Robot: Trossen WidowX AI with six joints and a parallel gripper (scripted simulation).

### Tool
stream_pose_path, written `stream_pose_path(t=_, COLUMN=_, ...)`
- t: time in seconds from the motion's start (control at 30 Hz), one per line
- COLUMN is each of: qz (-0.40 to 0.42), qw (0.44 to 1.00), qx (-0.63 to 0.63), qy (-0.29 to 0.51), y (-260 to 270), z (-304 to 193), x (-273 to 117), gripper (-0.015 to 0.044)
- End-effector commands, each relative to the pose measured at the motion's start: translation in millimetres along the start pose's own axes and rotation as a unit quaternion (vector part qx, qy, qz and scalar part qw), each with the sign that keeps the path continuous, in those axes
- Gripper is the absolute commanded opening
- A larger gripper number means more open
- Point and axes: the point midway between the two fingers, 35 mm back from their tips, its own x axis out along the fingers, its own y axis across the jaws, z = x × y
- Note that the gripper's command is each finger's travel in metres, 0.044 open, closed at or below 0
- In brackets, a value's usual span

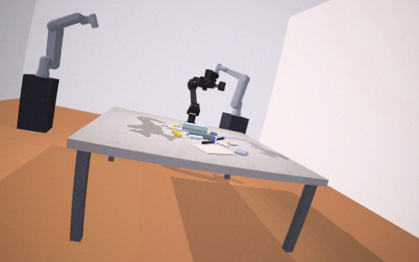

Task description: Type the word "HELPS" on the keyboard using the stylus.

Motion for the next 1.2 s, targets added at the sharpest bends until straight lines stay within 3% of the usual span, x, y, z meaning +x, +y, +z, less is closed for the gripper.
stream_pose_path(t=0.0, qz=0.001, qw=1.000, qx=0.001, qy=0.006, y=0.5, z=-2.4, x=1.4, gripper=0.0414)
stream_pose_path(t=0.27, qz=0.019, qw=0.961, qx=0.040, qy=0.272, y=24.2, z=-116.6, x=35.7, gripper=0.0204)
stream_pose_path(t=0.53, qz=0.000, qw=0.829, qx=0.050, qy=0.557, y=48.7, z=-237.0, x=10.1, gripper=0.0000)
stream_pose_path(t=0.73, qz=-0.036, qw=0.698, qx=0.032, qy=0.715, y=57.8, z=-293.0, x=-33.2, gripper=0.0000)
stream_pose_path(t=1.17, qz=-0.038, qw=0.693, qx=0.030, qy=0.719, y=40.2, z=-294.1, x=-35.0, gripper=0.0000)
